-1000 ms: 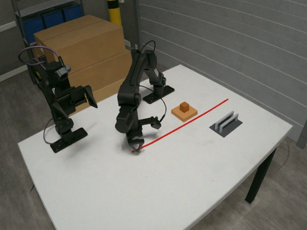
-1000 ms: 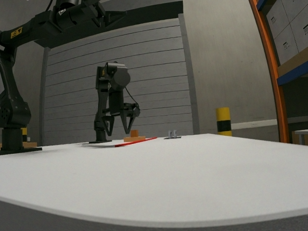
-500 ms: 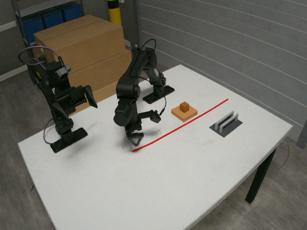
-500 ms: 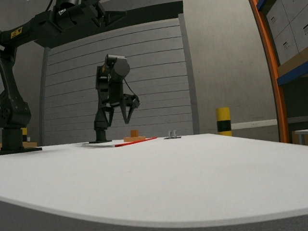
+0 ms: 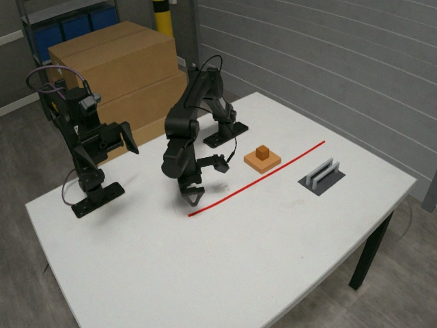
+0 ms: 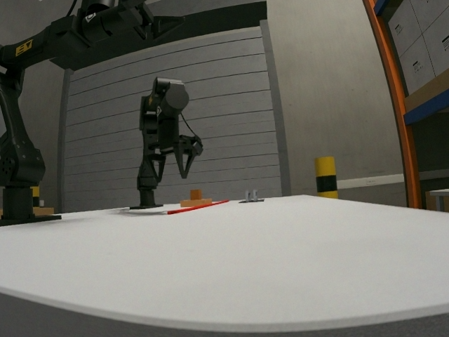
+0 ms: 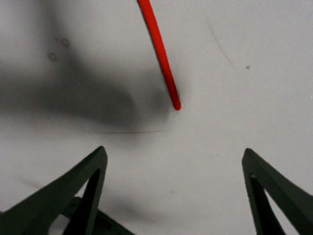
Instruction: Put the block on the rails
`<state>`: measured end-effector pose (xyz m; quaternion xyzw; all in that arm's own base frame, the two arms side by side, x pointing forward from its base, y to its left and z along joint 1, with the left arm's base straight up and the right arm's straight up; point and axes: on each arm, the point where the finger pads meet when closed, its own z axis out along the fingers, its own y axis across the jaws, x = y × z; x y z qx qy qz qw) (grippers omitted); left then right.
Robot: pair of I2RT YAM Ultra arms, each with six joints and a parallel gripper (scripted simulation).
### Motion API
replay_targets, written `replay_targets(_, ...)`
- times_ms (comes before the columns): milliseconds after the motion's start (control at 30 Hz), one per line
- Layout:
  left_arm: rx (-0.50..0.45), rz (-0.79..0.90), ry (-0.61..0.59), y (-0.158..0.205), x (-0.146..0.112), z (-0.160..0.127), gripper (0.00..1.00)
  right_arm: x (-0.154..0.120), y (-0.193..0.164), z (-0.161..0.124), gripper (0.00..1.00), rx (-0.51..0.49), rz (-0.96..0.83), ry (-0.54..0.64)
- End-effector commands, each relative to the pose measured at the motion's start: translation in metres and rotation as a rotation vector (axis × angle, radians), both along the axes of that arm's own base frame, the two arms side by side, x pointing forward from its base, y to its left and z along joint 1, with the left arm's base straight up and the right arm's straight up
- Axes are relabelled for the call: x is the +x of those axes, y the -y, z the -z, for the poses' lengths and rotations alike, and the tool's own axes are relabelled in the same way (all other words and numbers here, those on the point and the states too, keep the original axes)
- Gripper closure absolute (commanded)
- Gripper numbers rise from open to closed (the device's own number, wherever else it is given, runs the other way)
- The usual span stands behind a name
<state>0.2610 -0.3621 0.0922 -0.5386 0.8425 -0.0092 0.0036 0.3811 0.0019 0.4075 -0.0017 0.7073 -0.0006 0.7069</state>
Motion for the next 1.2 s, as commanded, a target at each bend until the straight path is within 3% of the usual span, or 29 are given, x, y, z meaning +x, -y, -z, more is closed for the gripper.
replay_targets(0, 0.018, 0.003, -0.005, -0.002, -0.005, -0.001, 0.00, -0.007, -0.002, -0.008, 0.00, -0.010, -0.011, 0.019)
replay_targets(167, 0.004, 0.003, 0.005, 0.000, -0.004, -0.005, 0.00, -0.007, -0.002, -0.008, 0.00, -0.010, -0.011, 0.019)
replay_targets(200, 0.009, 0.002, 0.001, -0.002, -0.005, -0.005, 0.30, -0.007, -0.002, -0.008, 0.00, -0.010, -0.011, 0.019)
replay_targets(567, 0.017, 0.001, -0.004, -0.003, -0.005, 0.003, 0.30, -0.007, -0.002, -0.008, 0.00, -0.010, -0.011, 0.019)
replay_targets(800, -0.014, 0.006, 0.026, -0.010, 0.009, -0.010, 0.30, -0.007, -0.002, -0.008, 0.00, -0.010, -0.011, 0.019)
replay_targets(1167, -0.048, 0.215, 0.065, -0.047, 0.027, -0.025, 0.30, -0.007, -0.002, -0.008, 0.00, -0.010, -0.011, 0.019)
